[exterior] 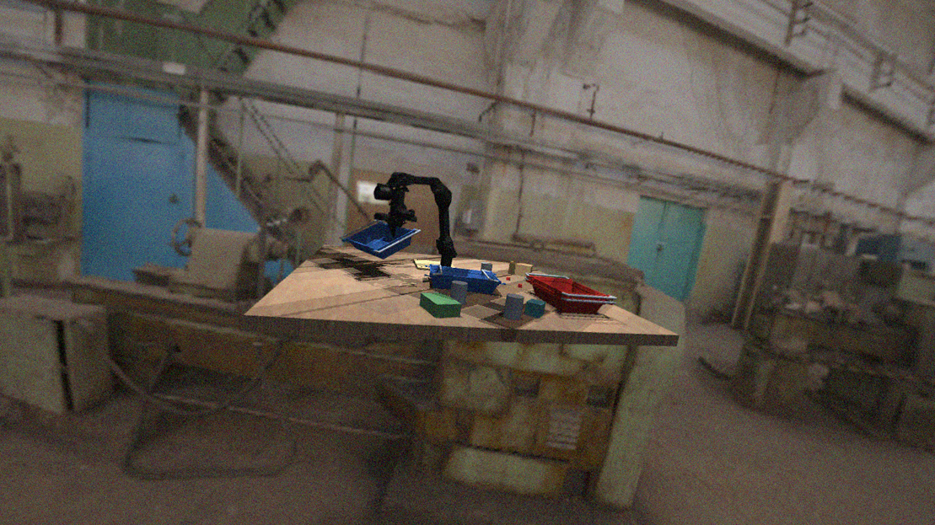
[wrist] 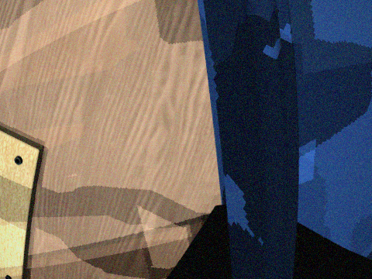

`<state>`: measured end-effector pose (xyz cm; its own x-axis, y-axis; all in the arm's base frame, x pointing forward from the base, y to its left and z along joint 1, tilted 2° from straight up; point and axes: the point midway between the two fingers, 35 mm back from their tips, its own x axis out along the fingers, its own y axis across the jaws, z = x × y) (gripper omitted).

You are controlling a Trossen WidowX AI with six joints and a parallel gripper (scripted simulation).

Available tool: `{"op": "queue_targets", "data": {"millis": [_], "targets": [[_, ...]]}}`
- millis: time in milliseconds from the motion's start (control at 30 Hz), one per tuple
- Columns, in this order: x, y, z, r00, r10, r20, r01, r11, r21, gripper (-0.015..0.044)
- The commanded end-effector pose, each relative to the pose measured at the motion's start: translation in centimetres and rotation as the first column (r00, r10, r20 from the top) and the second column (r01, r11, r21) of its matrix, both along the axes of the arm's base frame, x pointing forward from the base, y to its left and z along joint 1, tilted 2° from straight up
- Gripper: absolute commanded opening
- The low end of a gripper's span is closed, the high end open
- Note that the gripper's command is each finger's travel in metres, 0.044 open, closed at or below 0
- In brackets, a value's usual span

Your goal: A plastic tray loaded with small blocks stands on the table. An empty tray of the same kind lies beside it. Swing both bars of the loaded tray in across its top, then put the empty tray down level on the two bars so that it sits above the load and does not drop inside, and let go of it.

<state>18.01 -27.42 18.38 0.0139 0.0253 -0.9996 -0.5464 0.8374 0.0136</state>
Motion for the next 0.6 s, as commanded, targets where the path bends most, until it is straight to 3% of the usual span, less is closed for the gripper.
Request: {"op": "queue_targets", "data": {"millis": [0,567], "targets": [[1.2,0.6,1.1,0.999,0.027,0.022,-0.026,0.999,-0.031,0.0],[6.0,5.2,1.7,0.982,0.187,0.029,-0.186,0.982,-0.039,0.0]]}}
